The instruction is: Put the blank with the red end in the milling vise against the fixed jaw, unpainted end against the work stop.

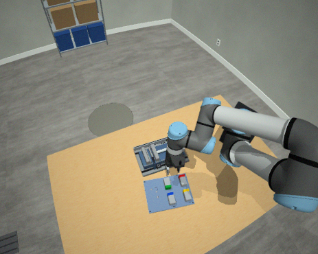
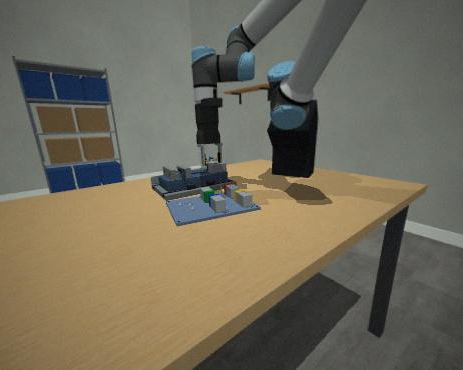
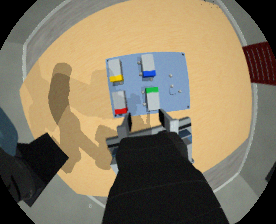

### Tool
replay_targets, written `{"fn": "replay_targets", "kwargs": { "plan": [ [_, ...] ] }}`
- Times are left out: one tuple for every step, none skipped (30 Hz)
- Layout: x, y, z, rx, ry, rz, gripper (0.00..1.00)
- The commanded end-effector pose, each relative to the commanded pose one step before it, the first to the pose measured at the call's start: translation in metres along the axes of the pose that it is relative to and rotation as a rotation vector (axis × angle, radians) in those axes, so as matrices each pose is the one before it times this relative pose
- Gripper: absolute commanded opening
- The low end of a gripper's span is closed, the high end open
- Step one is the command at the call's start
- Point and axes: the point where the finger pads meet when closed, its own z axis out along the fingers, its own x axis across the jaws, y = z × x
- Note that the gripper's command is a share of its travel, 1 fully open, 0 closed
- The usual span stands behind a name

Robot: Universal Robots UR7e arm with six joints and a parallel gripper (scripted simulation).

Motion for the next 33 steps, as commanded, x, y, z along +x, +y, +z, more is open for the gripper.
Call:
{"fn": "replay_targets", "kwargs": {
  "plan": [
    [0.00370, 0.00120, 0.00380, -0.02184, 0.00466, -0.00055, 1.00],
    [0.00000, 0.00000, 0.00000, 0.00000, 0.00000, 0.00000, 1.00],
    [0.00000, 0.00000, 0.00000, 0.00000, 0.00000, 0.00000, 1.00],
    [0.00000, 0.00000, 0.00000, 0.00000, 0.00000, 0.00000, 1.00],
    [-0.00112, -0.00038, -0.00316, 0.00891, -0.00148, -0.00048, 1.00],
    [0.00008, 0.00017, -0.00148, -0.00222, 0.00039, 0.00012, 1.00],
    [0.00008, 0.00018, -0.00147, -0.00222, 0.00039, 0.00012, 1.00],
    [0.00008, 0.00018, -0.00147, -0.00222, 0.00039, 0.00012, 1.00],
    [0.00008, 0.00018, -0.00147, -0.00222, 0.00039, 0.00012, 1.00],
    [0.00000, 0.00000, 0.00000, 0.00000, 0.00000, 0.00000, 1.00],
    [0.00000, 0.00000, 0.00000, 0.00000, 0.00000, 0.00000, 1.00],
    [0.00000, 0.00000, 0.00000, 0.00000, 0.00000, 0.00000, 1.00],
    [0.00000, 0.00000, 0.00000, 0.00000, 0.00000, 0.00000, 1.00],
    [0.00000, 0.00000, 0.00000, 0.00000, 0.00000, 0.00000, 1.00],
    [0.00000, 0.00000, 0.00000, 0.00000, 0.00000, 0.00000, 1.00],
    [0.00000, 0.00000, 0.00000, 0.00000, 0.00000, 0.00000, 1.00],
    [0.00000, 0.00000, 0.00000, 0.00000, 0.00000, 0.00000, 1.00],
    [0.00000, 0.00000, 0.00000, 0.00000, 0.00000, 0.00000, 1.00],
    [0.00000, 0.00000, 0.00000, 0.00000, 0.00000, 0.00000, 1.00],
    [0.00000, 0.00000, 0.00000, 0.00000, 0.00000, 0.00000, 1.00],
    [0.00000, 0.00000, 0.00000, 0.00000, 0.00000, 0.00000, 1.00],
    [-0.00130, -0.00055, -0.00008, 0.00175, -0.00183, 0.00097, 1.00],
    [0.00027, 0.00021, -0.00150, -0.00044, 0.00045, -0.00024, 1.00],
    [0.00027, 0.00021, -0.00150, -0.00044, 0.00045, -0.00024, 1.00],
    [0.00027, 0.00021, -0.00150, -0.00044, 0.00045, -0.00024, 1.00],
    [0.00027, 0.00021, -0.00150, -0.00044, 0.00045, -0.00024, 1.00],
    [0.00000, 0.00000, 0.00000, 0.00000, 0.00000, 0.00000, 1.00],
    [0.00000, 0.00000, 0.00000, 0.00000, 0.00000, 0.00000, 1.00],
    [0.00000, 0.00000, 0.00000, 0.00000, 0.00000, 0.00000, 1.00],
    [0.00000, 0.00000, 0.00000, 0.00000, 0.00000, 0.00000, 1.00],
    [0.00000, 0.00000, 0.00000, 0.00000, 0.00000, 0.00000, 1.00],
    [0.00000, 0.00000, 0.00000, 0.00000, 0.00000, 0.00000, 1.00],
    [0.00000, 0.00000, 0.00000, 0.00000, 0.00000, 0.00000, 1.00]
  ]
}}
